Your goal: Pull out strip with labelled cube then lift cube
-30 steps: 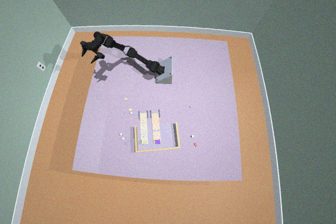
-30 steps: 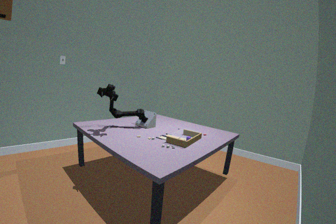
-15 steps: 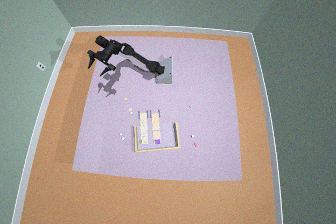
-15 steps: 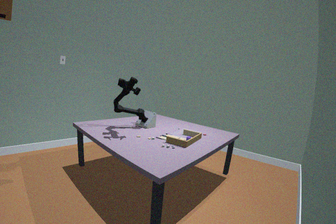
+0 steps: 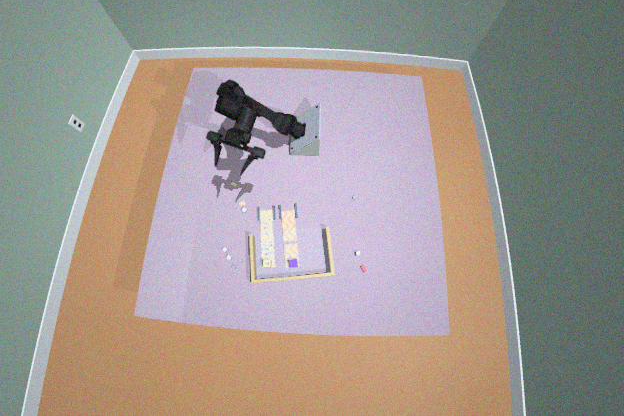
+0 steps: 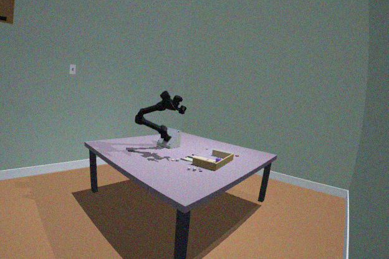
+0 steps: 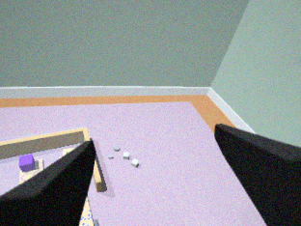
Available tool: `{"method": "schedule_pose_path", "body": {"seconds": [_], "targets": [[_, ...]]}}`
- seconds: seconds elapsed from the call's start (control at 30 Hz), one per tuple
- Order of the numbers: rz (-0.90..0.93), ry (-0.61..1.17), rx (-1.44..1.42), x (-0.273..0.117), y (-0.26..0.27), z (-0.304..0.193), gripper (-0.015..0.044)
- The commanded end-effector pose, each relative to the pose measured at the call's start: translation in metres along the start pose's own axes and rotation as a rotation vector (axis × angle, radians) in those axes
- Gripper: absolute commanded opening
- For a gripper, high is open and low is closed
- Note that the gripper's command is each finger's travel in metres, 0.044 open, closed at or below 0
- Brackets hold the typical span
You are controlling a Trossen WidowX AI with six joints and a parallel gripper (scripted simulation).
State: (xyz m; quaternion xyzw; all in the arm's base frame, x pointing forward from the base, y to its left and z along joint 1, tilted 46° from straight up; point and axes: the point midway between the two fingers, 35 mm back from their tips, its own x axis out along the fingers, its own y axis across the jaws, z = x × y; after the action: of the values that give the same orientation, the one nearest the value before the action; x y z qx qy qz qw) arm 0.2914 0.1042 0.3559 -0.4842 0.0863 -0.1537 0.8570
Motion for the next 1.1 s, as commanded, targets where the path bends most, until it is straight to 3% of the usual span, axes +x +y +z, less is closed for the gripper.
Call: {"method": "schedule_pose_path", "body": {"seconds": [0.0, 0.43, 0.97, 1.07], "targets": [[0.101, 0.041, 0.05, 0.008, 0.071, -0.017, 0.04], [0.26, 0.271, 0.179, 0.002, 0.206, -0.108, 0.04], [0.261, 0.277, 0.182, 0.001, 0.208, -0.111, 0.04], [0.262, 0.307, 0.169, 0.008, 0.207, -0.112, 0.0321]]}}
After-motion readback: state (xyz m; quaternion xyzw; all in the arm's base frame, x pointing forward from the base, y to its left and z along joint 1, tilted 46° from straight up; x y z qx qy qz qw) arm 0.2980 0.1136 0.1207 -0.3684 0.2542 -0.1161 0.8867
